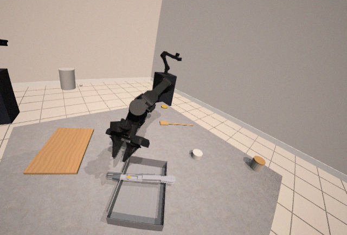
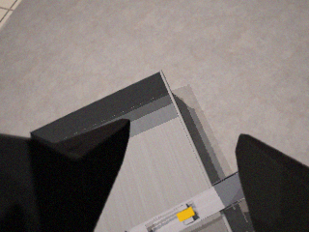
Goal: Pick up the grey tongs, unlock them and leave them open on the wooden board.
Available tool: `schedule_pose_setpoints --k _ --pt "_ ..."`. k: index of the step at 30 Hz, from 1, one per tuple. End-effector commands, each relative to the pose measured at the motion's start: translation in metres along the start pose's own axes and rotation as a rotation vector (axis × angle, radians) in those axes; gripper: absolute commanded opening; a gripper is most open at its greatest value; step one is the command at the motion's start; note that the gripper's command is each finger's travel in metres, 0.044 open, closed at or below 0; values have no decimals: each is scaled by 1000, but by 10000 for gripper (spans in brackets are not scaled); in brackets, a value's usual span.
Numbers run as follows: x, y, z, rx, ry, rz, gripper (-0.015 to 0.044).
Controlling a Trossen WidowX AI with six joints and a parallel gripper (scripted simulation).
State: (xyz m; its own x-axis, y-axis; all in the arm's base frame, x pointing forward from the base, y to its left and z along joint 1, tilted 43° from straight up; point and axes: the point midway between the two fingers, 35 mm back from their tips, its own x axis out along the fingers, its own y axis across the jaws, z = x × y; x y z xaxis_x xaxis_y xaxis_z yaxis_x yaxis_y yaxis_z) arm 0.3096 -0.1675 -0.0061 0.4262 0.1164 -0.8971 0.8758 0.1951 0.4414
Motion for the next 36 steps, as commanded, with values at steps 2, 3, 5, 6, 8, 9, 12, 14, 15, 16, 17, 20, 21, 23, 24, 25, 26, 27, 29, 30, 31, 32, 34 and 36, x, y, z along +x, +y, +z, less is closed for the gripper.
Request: schedule_pose_setpoints --k 2,3,5,6,8,9,12,14,15,16,17,20,21,23,24,25,26,27,29,30,31,32,34,36 --pt "27 1 -77 638 226 -45 260" --pt "28 1 -83 685 241 -54 260" --pt "30 1 -93 778 270 -76 260" --pt "31 1 -98 825 284 -87 260" --pt "33 1 -107 907 307 -111 260" --pt "33 1 -110 929 313 -117 260" --pt "33 1 -111 937 316 -120 260" --pt "33 1 -111 937 316 -120 260" --pt "33 1 -111 937 316 -120 260" --pt "33 1 -111 937 316 -120 260" --pt "33 1 -111 937 316 -120 260" --pt "33 1 -111 937 316 -120 260" --pt "33 1 -111 937 316 -120 260" --pt "33 1 -111 937 316 -120 260" --pt "33 1 -111 937 316 -120 260" --pt "33 1 -111 937 316 -120 260" --pt "33 1 -111 937 316 -120 260" --pt "32 -1 -111 937 316 -120 260" --pt "31 -3 -111 936 315 -120 260" --pt "31 -3 -111 936 315 -120 260" --pt "31 -3 -111 936 315 -120 260" --pt "32 -3 -111 936 315 -120 260" --pt "33 -3 -111 936 315 -120 260" --pt "35 -3 -112 936 315 -120 260"
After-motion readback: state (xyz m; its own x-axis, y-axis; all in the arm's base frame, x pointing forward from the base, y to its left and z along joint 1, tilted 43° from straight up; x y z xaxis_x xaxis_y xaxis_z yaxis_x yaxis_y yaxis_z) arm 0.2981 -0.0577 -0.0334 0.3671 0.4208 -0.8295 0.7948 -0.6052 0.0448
